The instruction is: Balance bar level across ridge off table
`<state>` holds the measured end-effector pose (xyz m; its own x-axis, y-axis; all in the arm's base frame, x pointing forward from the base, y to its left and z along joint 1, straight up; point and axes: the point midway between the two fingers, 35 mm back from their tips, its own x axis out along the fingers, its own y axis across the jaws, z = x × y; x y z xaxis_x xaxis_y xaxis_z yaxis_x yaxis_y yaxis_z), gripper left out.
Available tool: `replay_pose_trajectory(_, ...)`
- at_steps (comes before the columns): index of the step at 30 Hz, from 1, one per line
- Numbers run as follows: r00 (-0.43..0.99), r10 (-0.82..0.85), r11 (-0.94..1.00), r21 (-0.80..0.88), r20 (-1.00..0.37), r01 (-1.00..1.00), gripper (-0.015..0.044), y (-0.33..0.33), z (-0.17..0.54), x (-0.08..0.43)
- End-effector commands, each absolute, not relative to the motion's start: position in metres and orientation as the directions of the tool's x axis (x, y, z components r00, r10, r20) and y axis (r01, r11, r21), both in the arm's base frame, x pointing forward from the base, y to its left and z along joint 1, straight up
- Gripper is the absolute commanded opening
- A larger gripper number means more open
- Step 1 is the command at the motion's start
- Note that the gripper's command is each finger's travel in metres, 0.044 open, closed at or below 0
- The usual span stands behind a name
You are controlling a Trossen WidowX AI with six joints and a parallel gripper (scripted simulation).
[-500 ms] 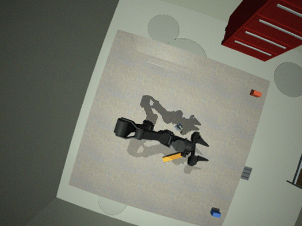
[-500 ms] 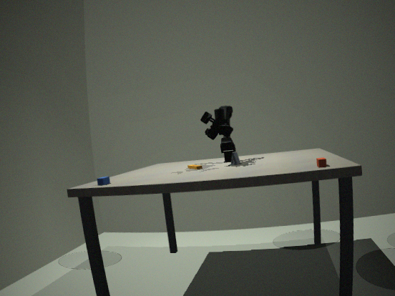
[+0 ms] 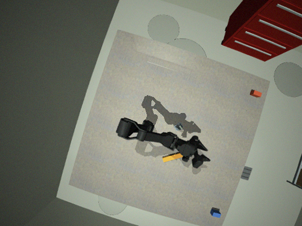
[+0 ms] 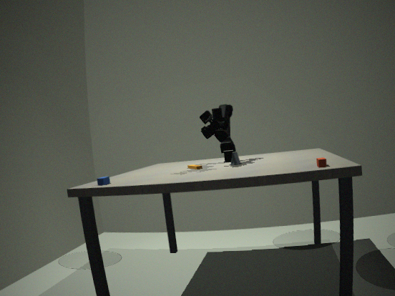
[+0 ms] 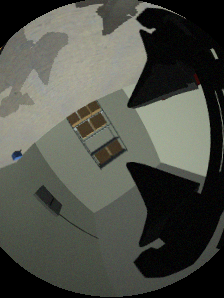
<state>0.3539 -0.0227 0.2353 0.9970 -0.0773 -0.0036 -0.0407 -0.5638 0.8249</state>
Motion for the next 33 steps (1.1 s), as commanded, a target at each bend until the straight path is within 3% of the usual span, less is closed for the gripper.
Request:
replay_pose_trajectory(1, 0.994, -0.084, -0.461, 0.887, -0.071, 0.024, 0.0315, -0.027, 0.225, 0.362)
replay_pose_trajectory(17, 0.947, -0.135, -0.036, 0.957, -0.291, 0.288, 0.0315, -0.051, 0.197, 0.378)
replay_pose_trajectory(33, 0.851, -0.176, 0.366, 0.769, -0.495, 0.524, 0.0315, -0.076, 0.171, 0.382)
